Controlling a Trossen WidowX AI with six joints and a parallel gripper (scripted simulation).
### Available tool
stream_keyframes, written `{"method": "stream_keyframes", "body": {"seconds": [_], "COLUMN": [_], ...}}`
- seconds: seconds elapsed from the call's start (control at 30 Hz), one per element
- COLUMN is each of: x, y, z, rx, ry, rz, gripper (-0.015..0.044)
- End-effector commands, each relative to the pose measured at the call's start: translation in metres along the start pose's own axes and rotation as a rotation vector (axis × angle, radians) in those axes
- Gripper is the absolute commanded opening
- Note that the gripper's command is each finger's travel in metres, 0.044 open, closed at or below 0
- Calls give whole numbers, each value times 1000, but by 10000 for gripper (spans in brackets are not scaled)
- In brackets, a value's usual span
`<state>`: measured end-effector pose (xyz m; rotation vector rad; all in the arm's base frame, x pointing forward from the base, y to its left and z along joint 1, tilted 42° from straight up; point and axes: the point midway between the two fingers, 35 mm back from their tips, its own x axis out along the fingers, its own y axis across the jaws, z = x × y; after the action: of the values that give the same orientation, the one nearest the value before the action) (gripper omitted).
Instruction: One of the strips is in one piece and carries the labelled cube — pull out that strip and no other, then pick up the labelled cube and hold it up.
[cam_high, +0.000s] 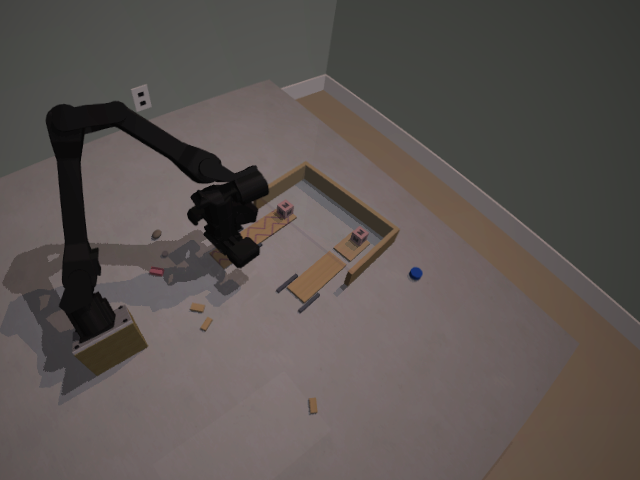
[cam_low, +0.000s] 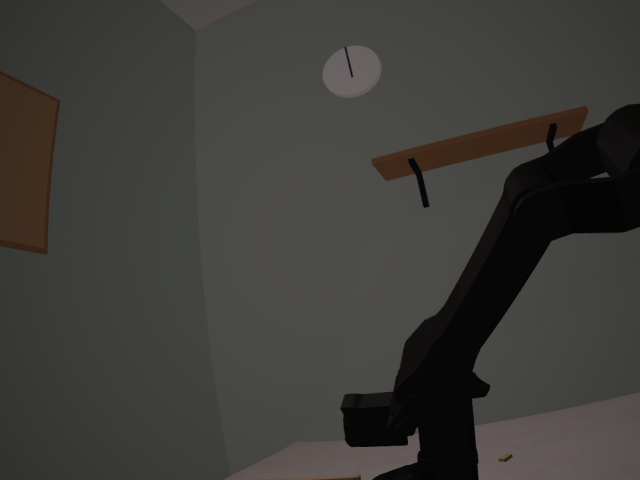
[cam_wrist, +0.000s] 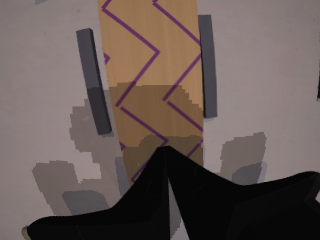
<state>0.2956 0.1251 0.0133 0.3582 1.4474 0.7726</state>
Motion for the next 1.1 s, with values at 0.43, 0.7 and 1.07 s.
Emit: {"method": "stream_keyframes", "body": {"seconds": [0.43, 0.7, 1.07], "x": [5, 5, 4], "y": [-1, -2, -2], "z": [-34, -45, -60], "rx": [11, 11, 12], "ry": [26, 26, 27], "rz": [4, 4, 4], "gripper": [0, 0, 0]}}
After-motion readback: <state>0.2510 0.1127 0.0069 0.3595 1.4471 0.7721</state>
